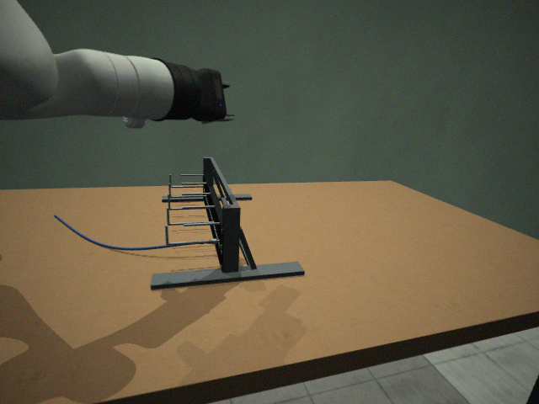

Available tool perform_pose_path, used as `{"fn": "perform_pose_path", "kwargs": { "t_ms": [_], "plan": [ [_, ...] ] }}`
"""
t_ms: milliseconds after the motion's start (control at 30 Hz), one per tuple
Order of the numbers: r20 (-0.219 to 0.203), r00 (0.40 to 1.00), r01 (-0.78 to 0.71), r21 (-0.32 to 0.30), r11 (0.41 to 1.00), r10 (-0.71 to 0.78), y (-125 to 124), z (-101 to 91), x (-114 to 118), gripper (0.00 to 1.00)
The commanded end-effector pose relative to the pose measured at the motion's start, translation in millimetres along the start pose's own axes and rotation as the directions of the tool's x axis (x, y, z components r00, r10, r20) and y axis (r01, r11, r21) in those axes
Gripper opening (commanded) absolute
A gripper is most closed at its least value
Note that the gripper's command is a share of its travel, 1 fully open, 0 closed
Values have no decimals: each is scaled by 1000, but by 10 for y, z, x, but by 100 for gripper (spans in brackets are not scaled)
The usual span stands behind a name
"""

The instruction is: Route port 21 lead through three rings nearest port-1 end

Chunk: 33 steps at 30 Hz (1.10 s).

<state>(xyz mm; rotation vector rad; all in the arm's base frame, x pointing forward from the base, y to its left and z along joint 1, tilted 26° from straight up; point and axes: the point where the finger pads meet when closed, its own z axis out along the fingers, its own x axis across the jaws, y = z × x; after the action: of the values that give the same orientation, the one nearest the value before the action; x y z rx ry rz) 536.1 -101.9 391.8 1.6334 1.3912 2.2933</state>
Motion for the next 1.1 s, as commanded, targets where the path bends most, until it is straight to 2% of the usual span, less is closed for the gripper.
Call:
{"fn": "perform_pose_path", "kwargs": {
  "t_ms": [0,767,1067],
  "plan": [
    [21,999,50,7,999,-51,84,-35,263,100],
    [21,998,66,24,998,-67,49,-42,259,100],
    [19,993,115,74,991,-116,-58,-72,231,100]
  ]
}}
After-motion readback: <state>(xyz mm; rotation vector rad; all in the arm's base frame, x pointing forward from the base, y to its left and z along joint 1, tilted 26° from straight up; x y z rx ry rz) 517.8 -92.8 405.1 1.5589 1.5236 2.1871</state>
